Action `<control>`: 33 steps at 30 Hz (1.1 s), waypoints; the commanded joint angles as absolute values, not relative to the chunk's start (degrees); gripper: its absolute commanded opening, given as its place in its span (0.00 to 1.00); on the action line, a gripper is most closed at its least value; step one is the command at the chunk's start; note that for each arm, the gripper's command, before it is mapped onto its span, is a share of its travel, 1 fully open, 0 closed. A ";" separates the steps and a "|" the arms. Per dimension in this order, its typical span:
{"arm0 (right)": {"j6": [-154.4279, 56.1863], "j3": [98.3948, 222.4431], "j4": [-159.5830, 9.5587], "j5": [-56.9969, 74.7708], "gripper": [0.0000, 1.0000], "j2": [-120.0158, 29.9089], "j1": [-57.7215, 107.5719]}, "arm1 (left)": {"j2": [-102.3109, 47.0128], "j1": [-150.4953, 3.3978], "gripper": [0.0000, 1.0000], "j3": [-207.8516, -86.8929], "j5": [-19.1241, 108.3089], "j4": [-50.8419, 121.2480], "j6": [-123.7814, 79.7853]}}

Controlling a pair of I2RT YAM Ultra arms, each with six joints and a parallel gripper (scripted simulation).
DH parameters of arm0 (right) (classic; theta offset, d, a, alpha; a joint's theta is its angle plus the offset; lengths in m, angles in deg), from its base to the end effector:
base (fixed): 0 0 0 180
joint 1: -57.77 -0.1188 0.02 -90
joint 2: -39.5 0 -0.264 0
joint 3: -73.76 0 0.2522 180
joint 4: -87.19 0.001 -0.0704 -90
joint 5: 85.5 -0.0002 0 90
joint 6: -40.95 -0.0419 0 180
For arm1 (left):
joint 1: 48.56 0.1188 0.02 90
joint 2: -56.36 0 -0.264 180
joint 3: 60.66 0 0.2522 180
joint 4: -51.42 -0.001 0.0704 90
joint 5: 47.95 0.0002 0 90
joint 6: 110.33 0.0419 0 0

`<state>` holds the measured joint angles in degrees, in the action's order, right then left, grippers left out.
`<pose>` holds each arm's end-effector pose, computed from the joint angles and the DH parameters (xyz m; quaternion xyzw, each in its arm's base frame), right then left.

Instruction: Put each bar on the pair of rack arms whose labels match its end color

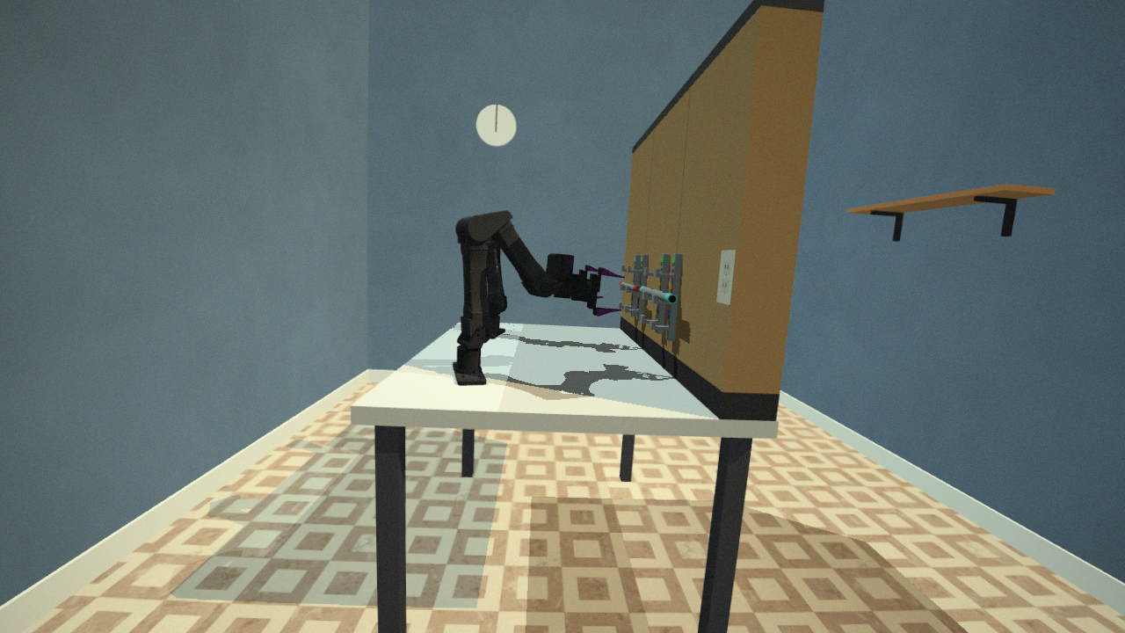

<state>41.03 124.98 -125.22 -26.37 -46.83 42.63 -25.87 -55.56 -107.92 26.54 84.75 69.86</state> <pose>0.3100 0.0627 0.2320 -0.4426 0.5695 -0.5576 0.4109 0.3009 -0.0247 0.2325 0.4708 0.5405 0.5308 0.4522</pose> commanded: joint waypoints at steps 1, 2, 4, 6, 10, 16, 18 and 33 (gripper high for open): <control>40.90 125.19 -127.69 -26.66 1.00 -46.88 42.09 | -26.77 -55.94 1.00 -108.78 26.43 86.41 69.66; 40.91 125.19 -127.70 -26.66 1.00 -46.88 42.09 | -26.91 -55.91 1.00 -108.86 26.45 86.46 69.66; 40.91 125.19 -127.70 -26.66 1.00 -46.88 42.09 | -27.04 -55.89 1.00 -108.94 26.47 86.52 69.66; 40.91 125.19 -127.70 -26.66 1.00 -46.89 42.09 | -27.06 -55.87 1.00 -109.11 26.49 86.38 69.66; 40.91 125.19 -127.71 -26.66 1.00 -46.89 42.09 | -27.12 -55.79 1.00 -109.76 26.58 85.81 69.66; 40.91 125.19 -127.71 -26.66 1.00 -46.89 42.09 | -27.22 -55.67 1.00 -110.74 26.70 84.94 69.67; 40.91 125.19 -127.71 -26.66 1.00 -46.89 42.09 | -27.29 -55.62 1.00 -111.10 26.74 84.65 69.67; 40.91 125.19 -127.71 -26.66 1.00 -46.89 42.09 | -28.93 -55.35 1.00 -112.34 27.01 85.03 69.67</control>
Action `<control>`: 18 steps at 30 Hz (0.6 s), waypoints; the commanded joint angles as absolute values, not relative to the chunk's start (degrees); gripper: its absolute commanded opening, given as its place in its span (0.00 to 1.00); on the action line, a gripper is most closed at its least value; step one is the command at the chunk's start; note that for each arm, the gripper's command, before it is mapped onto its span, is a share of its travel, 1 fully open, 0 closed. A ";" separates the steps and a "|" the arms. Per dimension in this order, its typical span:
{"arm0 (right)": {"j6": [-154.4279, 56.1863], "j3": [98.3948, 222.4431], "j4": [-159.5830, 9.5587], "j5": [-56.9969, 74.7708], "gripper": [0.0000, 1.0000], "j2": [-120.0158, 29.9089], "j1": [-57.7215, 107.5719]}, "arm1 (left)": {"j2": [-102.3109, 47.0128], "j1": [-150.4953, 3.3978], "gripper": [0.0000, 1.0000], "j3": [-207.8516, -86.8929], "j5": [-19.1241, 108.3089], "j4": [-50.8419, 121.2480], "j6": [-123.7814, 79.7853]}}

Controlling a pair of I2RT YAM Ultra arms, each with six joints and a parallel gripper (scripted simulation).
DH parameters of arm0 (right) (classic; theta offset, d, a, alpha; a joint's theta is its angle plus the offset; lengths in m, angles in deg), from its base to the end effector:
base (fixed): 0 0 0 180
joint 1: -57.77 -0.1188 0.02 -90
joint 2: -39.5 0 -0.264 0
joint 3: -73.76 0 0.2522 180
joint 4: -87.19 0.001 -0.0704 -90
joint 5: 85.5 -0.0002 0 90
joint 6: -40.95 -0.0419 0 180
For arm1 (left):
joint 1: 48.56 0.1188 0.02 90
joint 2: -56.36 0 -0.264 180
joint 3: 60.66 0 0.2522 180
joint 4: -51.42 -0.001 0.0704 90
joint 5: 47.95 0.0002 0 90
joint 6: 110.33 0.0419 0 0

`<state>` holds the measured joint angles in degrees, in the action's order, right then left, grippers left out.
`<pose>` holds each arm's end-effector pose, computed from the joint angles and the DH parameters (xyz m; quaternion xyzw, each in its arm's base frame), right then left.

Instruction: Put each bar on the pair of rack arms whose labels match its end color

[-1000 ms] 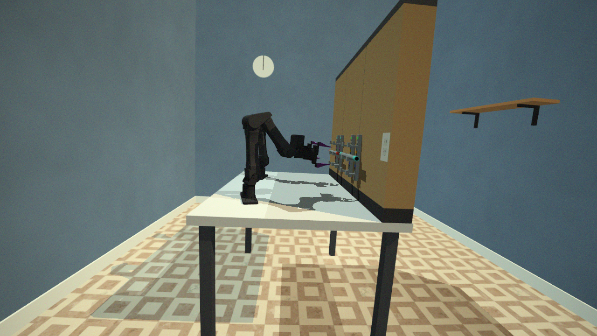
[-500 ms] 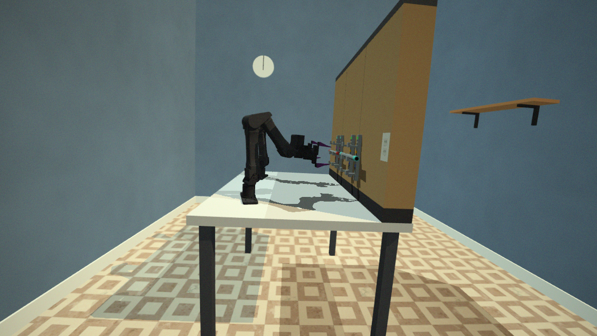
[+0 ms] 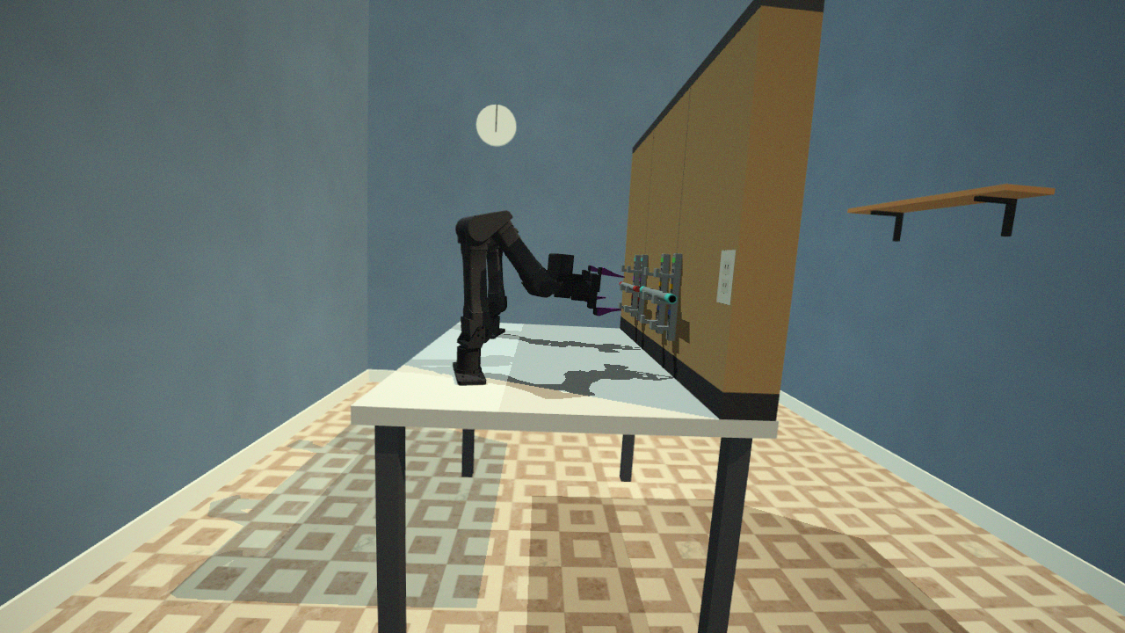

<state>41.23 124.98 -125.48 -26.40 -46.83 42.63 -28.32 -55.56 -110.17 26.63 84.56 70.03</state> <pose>0.3101 0.0626 0.2325 -0.4420 0.5683 -0.5591 0.4113 0.3115 -0.0260 0.2323 0.4740 0.5408 0.5297 0.4498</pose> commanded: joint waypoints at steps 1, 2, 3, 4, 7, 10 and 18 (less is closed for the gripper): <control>40.91 125.19 -127.71 -26.66 1.00 -46.89 42.09 | -29.06 -55.33 1.00 -112.42 27.03 85.09 69.68; 40.91 125.19 -127.71 -26.66 1.00 -46.89 42.09 | -29.19 -55.31 1.00 -112.49 27.05 85.15 69.68; 40.91 125.19 -127.71 -26.66 1.00 -46.89 42.09 | -29.33 -55.29 1.00 -112.57 27.07 85.21 69.68; 40.91 125.19 -127.71 -26.66 1.00 -46.89 42.09 | -29.47 -55.27 1.00 -112.65 27.09 85.27 69.68; 40.91 125.19 -127.71 -26.66 1.00 -46.89 42.09 | -29.54 -55.25 1.00 -112.80 27.11 85.20 69.68; 40.91 125.19 -127.71 -26.66 1.00 -46.89 42.09 | -29.73 -55.19 1.00 -113.20 27.17 84.98 69.68; 40.91 125.19 -127.71 -26.66 1.00 -46.89 42.09 | -30.31 -55.03 1.00 -114.35 27.32 84.42 69.68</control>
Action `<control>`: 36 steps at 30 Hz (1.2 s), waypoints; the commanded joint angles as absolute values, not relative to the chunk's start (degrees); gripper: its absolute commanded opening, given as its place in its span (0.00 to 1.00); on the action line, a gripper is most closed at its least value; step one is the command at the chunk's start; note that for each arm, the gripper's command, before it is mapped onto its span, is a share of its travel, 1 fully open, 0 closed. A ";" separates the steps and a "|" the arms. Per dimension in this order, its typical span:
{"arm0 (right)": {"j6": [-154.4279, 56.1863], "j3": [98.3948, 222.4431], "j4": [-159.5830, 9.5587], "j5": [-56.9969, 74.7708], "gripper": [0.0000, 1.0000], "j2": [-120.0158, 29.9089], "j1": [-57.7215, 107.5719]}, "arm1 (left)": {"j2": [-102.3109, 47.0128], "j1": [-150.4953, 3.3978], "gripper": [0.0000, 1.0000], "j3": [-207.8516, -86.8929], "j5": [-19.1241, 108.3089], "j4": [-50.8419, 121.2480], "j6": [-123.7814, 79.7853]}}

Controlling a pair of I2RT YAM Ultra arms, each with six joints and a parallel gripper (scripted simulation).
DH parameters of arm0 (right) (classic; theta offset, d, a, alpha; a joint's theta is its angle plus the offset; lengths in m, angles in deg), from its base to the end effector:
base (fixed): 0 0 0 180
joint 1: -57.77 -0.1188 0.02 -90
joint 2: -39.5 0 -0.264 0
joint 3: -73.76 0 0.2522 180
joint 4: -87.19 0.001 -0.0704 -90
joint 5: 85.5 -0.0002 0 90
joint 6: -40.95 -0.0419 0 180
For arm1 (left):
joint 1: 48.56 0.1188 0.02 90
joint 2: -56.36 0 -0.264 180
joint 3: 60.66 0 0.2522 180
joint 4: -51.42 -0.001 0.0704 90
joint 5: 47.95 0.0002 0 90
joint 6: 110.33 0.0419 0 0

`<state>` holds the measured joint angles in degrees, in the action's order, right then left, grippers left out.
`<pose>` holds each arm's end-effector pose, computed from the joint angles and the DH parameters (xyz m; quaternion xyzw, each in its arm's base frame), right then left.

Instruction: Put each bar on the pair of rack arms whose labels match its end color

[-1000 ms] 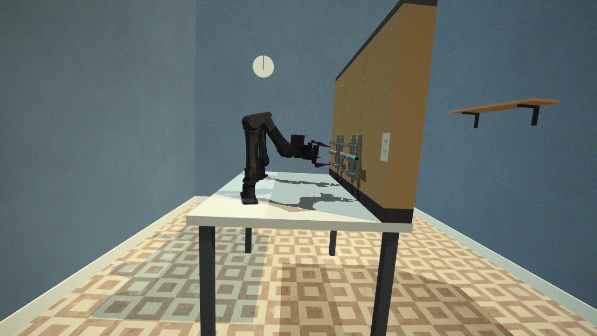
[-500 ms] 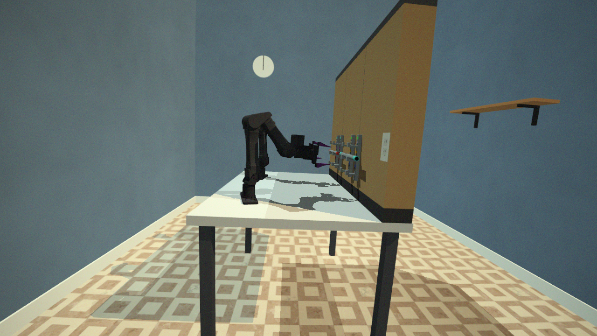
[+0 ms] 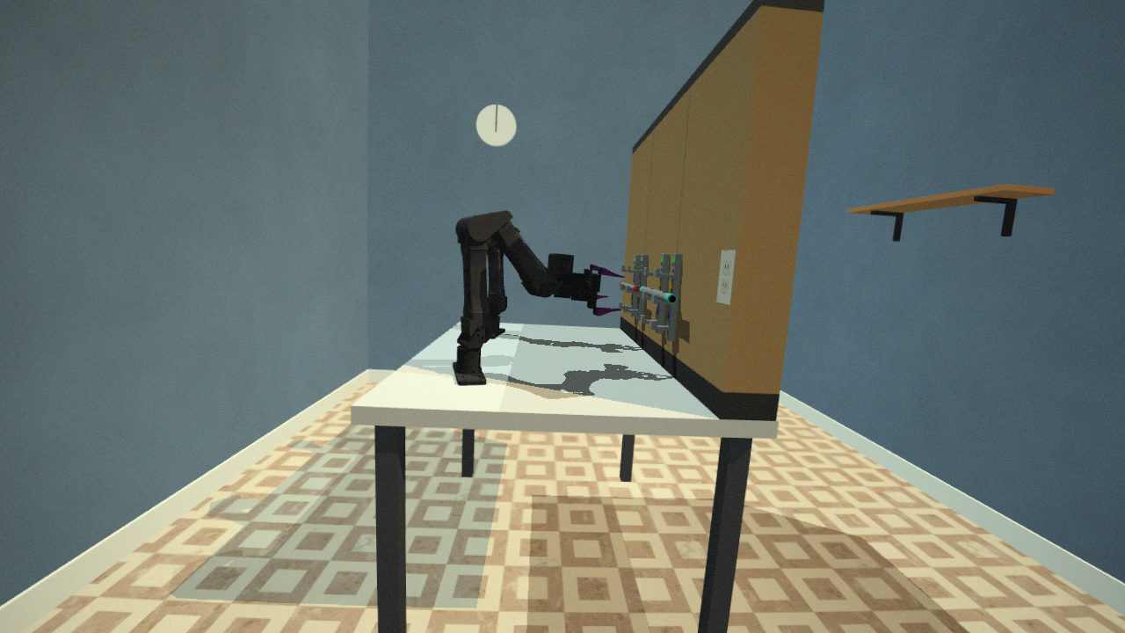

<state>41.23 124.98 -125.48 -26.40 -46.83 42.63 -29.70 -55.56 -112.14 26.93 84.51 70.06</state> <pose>0.3101 0.0626 0.2325 -0.4420 0.5683 -0.5591 0.4113 0.3194 -0.0272 0.2360 0.4728 0.5376 0.5305 0.4539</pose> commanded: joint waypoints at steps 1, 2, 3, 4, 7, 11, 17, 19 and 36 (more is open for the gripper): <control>40.91 125.19 -127.71 -26.66 1.00 -46.89 42.09 | -30.38 -55.01 1.00 -114.50 27.34 84.35 69.68; 40.91 125.19 -127.71 -26.66 1.00 -46.89 42.09 | -30.45 -55.00 1.00 -114.64 27.36 84.27 69.68; 40.91 125.19 -127.71 -26.66 1.00 -46.89 42.09 | -30.52 -54.98 1.00 -114.78 27.38 84.20 69.68; 40.91 125.19 -127.71 -26.66 1.00 -46.89 42.09 | -30.52 -54.98 1.00 -114.78 27.38 84.20 69.68; 40.91 125.19 -127.71 -26.66 1.00 -46.89 42.09 | -30.86 -54.94 1.00 -114.92 27.42 84.39 69.68; 40.91 125.19 -127.71 -26.66 1.00 -46.89 42.09 | -31.47 -54.86 1.00 -115.16 27.49 84.77 69.68; 40.91 125.19 -127.71 -26.66 1.00 -46.89 42.09 | -32.37 -54.75 1.00 -115.49 27.60 85.32 69.68; 40.91 125.19 -127.71 -26.66 1.00 -46.89 42.09 | -32.67 -54.72 1.00 -115.61 27.64 85.50 69.69; 40.91 125.19 -127.71 -26.66 1.00 -46.89 42.09 | -33.76 -54.45 1.00 -117.72 27.90 84.50 69.68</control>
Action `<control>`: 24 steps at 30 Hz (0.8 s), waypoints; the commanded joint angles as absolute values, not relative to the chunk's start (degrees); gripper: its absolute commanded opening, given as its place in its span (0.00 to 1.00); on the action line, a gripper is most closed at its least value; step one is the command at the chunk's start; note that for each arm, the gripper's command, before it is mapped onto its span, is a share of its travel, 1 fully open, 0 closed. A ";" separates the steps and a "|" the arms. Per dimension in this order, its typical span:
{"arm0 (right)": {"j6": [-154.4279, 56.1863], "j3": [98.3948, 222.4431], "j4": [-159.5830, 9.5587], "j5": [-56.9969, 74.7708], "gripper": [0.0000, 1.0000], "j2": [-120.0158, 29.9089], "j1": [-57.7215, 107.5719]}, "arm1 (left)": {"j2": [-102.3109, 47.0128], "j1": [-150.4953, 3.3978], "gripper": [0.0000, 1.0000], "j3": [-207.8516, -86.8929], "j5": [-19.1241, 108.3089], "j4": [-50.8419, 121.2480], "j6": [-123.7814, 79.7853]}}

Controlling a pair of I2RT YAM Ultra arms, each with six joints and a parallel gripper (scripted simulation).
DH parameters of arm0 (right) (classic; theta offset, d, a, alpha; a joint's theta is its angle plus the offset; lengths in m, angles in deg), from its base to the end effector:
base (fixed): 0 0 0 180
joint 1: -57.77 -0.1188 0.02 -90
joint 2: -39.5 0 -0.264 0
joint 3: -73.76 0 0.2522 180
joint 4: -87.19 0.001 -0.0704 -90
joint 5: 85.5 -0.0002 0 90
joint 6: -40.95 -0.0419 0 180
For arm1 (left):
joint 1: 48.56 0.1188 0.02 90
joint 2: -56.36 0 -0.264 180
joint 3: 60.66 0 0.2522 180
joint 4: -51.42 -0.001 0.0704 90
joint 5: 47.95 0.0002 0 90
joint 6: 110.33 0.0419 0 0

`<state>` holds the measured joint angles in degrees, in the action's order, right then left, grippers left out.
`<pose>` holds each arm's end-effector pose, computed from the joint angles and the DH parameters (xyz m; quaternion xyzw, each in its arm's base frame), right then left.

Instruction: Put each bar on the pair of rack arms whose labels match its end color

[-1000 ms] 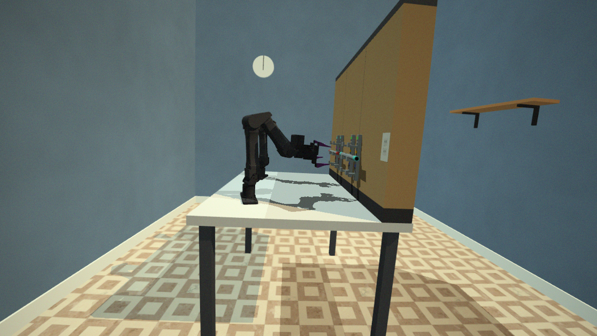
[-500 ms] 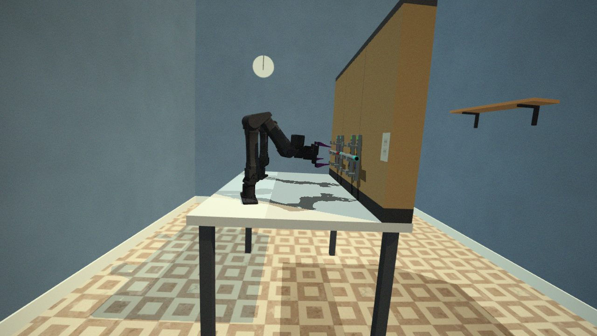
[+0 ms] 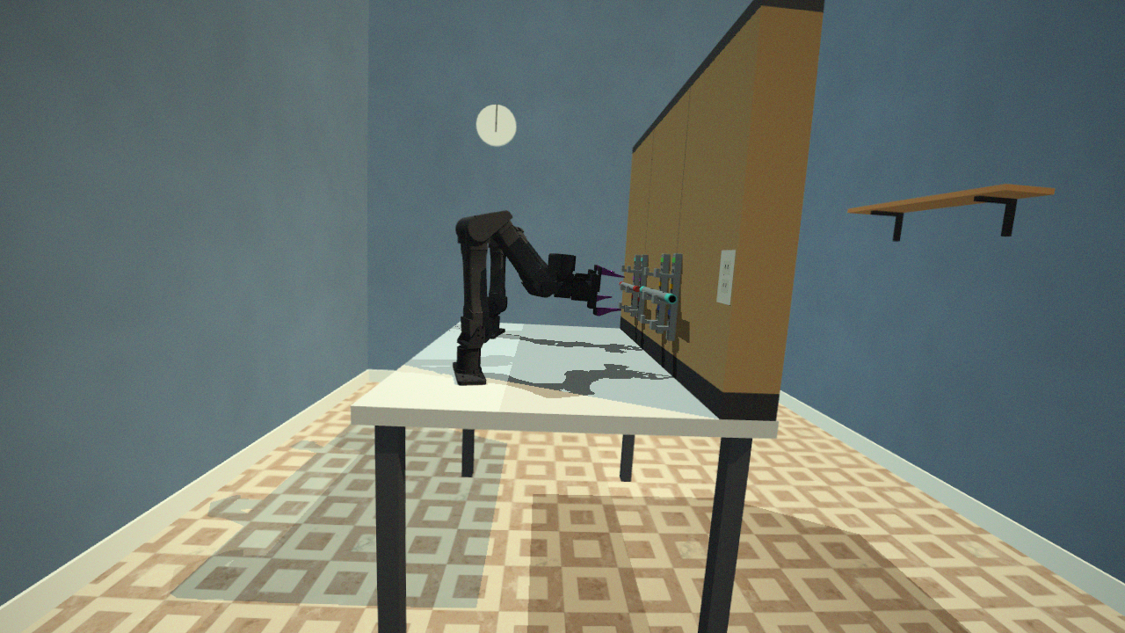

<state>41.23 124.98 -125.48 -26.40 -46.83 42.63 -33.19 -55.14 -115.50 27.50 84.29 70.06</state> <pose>0.3101 0.0626 0.2325 -0.4420 0.5683 -0.5591 0.4113 0.3352 -0.0271 0.2354 0.4752 0.5383 0.5286 0.4528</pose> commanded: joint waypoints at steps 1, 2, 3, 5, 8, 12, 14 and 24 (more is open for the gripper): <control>40.91 125.19 -127.71 -26.66 1.00 -46.89 42.09 | -33.83 -54.44 1.00 -117.86 27.92 84.42 69.68; 40.91 125.19 -127.71 -26.66 1.00 -46.89 42.09 | -33.83 -54.44 1.00 -117.86 27.92 84.42 69.68; 40.91 125.19 -127.71 -26.66 1.00 -46.89 42.09 | -33.83 -54.44 1.00 -117.86 27.92 84.42 69.68; 40.91 125.19 -127.71 -26.66 1.00 -46.89 42.09 | -34.13 -54.32 1.00 -117.99 28.03 84.60 69.68; 40.91 125.19 -127.71 -26.66 1.00 -46.89 42.09 | -34.54 -54.15 1.00 -118.13 28.20 84.85 69.68; 40.91 125.19 -127.71 -26.66 1.00 -46.89 42.09 | -35.07 -53.93 1.00 -118.32 28.42 85.19 69.68; 40.91 125.19 -127.71 -26.66 1.00 -46.89 42.09 | -35.33 -53.82 1.00 -118.42 28.53 85.36 69.69; 40.91 125.19 -127.71 -26.66 1.00 -46.89 42.09 | -35.68 -53.62 1.00 -118.81 28.74 85.32 69.69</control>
<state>41.23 124.98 -125.48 -26.40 -46.83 42.63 -35.51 -54.25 -116.68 28.36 84.36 70.06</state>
